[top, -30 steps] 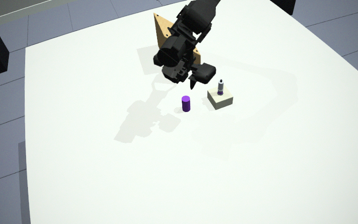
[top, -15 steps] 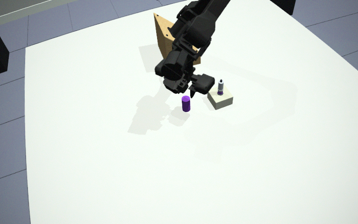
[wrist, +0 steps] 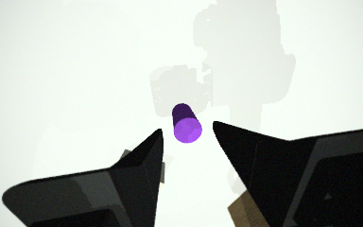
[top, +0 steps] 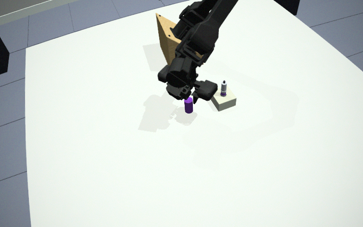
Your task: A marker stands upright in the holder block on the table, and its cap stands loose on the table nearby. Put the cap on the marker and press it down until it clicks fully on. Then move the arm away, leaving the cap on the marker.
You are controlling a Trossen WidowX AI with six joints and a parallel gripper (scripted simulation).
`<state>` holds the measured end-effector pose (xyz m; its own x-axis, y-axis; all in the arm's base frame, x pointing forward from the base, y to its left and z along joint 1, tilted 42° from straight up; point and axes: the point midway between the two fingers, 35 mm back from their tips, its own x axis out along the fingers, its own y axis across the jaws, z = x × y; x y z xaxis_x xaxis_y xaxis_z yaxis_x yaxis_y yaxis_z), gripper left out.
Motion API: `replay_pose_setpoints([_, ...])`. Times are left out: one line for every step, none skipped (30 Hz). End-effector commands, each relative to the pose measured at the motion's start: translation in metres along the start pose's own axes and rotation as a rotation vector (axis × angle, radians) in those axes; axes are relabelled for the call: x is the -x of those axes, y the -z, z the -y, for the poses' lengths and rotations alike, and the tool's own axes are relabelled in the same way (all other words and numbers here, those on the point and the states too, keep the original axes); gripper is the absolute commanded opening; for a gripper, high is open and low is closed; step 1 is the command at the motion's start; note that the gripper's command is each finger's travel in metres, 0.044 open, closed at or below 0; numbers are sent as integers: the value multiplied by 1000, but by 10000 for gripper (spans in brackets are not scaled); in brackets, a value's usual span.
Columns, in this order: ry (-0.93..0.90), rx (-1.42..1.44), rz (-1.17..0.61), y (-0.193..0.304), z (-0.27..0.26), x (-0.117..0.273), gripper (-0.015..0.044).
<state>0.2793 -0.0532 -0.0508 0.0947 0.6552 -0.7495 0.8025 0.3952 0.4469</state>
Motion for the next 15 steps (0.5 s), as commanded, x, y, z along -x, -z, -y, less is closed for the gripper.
replay_pose_setpoints([-1,-3,-9,2,0,-10,244])
replay_pose_setpoints([-1,-3,-9,2,0,-11,244])
replay_pose_setpoints([-2,-3,-9,2,0,-13,244])
replay_pose_setpoints([-2,-3,-9,2,0,-15,244])
replay_pose_setpoints([-2,-3,-9,2,0,-16,244])
replay_pose_setpoints([-2,-3,-9,2,0,-18,244])
replay_pose_setpoints([-2,-3,-9,2,0,-19,244])
replay_pose_setpoints([-2,-3,-10,2,0,-21,244])
replay_pose_setpoints([-2,-3,-10,2,0,-23,244])
replay_pose_setpoints([-2,-3,-10,3,0,-24,244])
replay_pose_setpoints([-2,-3,-10,3,0,-26,244])
replay_pose_setpoints([-2,-3,-10,3,0,-27,244])
replay_pose_setpoints([-2,-3,-10,3,0,-29,244])
replay_pose_setpoints([-3,-3,-10,3,0,-30,244])
replay_pose_setpoints([-3,-3,-11,3,0,-32,244])
